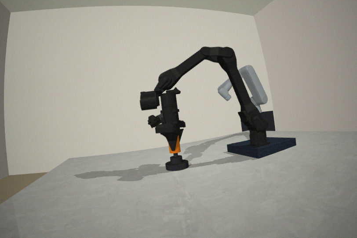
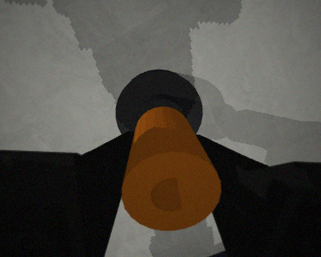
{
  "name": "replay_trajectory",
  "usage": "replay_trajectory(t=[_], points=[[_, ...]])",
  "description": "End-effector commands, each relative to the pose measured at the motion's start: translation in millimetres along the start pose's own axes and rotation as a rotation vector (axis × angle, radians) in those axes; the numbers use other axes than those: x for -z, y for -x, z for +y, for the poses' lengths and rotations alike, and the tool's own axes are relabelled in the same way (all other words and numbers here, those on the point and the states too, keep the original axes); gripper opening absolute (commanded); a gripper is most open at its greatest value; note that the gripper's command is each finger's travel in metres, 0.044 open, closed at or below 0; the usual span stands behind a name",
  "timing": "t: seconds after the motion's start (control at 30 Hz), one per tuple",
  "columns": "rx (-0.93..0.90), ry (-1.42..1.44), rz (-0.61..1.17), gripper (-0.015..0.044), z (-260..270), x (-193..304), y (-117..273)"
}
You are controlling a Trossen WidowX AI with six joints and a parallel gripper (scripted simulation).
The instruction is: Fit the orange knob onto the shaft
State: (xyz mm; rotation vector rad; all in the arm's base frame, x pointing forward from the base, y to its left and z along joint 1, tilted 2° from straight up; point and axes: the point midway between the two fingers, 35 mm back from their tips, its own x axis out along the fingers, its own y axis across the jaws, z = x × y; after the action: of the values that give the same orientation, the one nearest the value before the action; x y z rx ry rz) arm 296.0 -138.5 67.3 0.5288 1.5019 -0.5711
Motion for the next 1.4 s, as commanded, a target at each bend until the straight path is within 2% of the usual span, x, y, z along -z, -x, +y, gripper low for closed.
replay_trajectory(t=[0.0,0.5,0.83,1.37], points=[[0.000,-0.047,-0.001,0.0000,0.0,-0.2,-0.7],[0.000,0.052,-0.001,0.0000,0.0,-0.2,-1.3],[0.000,-0.057,-0.001,0.0000,2.4,-1.4,5.7],[0.000,-0.057,-0.001,0.0000,0.9,0.3,-0.6]])
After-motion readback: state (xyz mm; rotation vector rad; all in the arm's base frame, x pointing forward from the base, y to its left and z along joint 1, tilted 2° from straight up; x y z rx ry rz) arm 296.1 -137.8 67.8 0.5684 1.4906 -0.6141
